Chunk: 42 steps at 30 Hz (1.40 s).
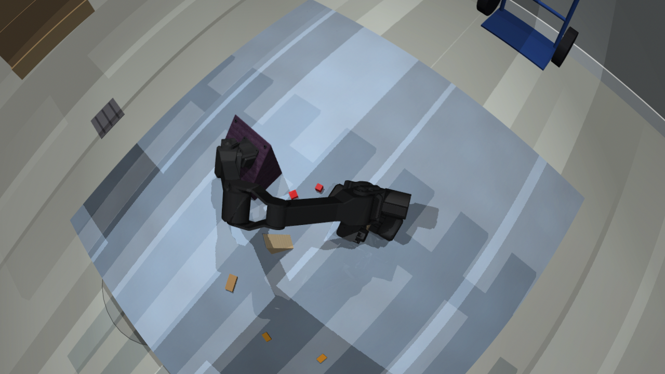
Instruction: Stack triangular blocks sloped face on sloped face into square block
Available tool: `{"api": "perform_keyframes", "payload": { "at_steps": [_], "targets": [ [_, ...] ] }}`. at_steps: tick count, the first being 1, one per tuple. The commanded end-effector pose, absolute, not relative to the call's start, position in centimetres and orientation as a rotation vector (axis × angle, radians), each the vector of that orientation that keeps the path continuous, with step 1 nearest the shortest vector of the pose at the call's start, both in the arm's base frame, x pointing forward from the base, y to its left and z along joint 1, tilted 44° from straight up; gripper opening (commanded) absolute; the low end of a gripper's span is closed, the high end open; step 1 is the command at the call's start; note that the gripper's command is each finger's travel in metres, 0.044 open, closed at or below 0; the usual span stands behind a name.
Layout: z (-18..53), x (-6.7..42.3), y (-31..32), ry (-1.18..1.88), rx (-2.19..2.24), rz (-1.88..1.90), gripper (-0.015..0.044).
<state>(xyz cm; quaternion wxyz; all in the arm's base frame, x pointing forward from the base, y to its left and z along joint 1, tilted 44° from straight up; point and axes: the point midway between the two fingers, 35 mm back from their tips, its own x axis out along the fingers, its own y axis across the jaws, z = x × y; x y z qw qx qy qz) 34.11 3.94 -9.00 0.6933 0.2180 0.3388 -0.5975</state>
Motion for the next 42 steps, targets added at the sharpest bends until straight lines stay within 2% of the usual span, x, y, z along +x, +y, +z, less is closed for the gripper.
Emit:
{"api": "perform_keyframes", "payload": {
  "at_steps": [1,42],
  "targets": [
    [-9.0,34.1,4.0,0.762,0.488,-1.333,0.0000],
    [-11.0,34.2,2.1,0.756,0.486,-1.344,0.0000]
  ]
}}
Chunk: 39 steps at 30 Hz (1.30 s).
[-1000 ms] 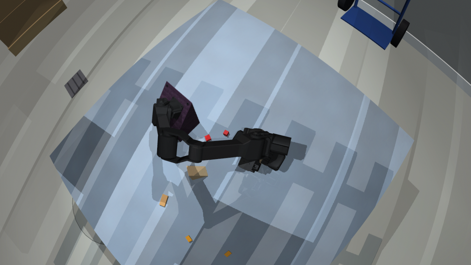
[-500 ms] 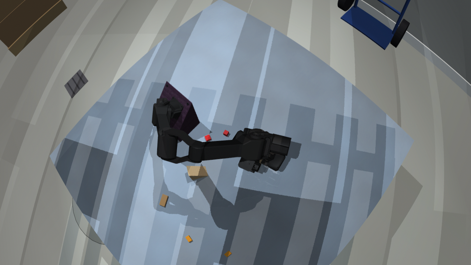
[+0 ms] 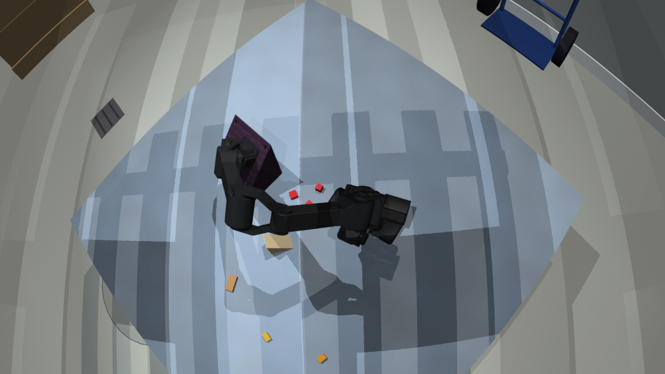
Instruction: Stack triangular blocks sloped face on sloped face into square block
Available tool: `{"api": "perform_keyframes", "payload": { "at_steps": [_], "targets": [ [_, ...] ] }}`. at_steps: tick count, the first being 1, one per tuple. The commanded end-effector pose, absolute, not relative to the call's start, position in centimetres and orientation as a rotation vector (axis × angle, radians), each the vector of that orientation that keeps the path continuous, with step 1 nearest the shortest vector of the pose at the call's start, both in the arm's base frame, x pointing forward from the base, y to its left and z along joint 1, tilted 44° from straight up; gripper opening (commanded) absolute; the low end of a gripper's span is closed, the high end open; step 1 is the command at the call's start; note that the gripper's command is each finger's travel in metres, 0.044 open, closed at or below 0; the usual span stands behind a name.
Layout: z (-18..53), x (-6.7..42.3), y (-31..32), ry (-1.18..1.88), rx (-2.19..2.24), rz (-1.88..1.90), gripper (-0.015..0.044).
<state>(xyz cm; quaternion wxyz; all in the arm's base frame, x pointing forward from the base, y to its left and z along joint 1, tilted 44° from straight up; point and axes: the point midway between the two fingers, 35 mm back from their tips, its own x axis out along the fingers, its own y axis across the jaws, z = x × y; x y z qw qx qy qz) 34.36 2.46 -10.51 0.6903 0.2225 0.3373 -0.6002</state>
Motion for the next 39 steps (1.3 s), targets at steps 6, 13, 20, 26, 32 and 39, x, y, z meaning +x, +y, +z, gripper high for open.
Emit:
{"api": "perform_keyframes", "payload": {
  "at_steps": [6,13,20,26,32,39],
  "targets": [
    [-10.8,34.3,2.2,0.756,0.494,-1.345,0.0026],
    [-10.8,34.3,2.2,0.756,0.494,-1.345,0.0210],
    [-10.8,34.3,2.2,0.756,0.494,-1.345,0.0394],
    [-10.8,34.3,2.2,0.756,0.494,-1.345,0.0440],
    [-8.4,34.2,4.6,0.759,0.495,-1.344,0.0440],
    [-6.6,34.0,6.3,0.759,0.494,-1.341,0.0440]
  ]
}}
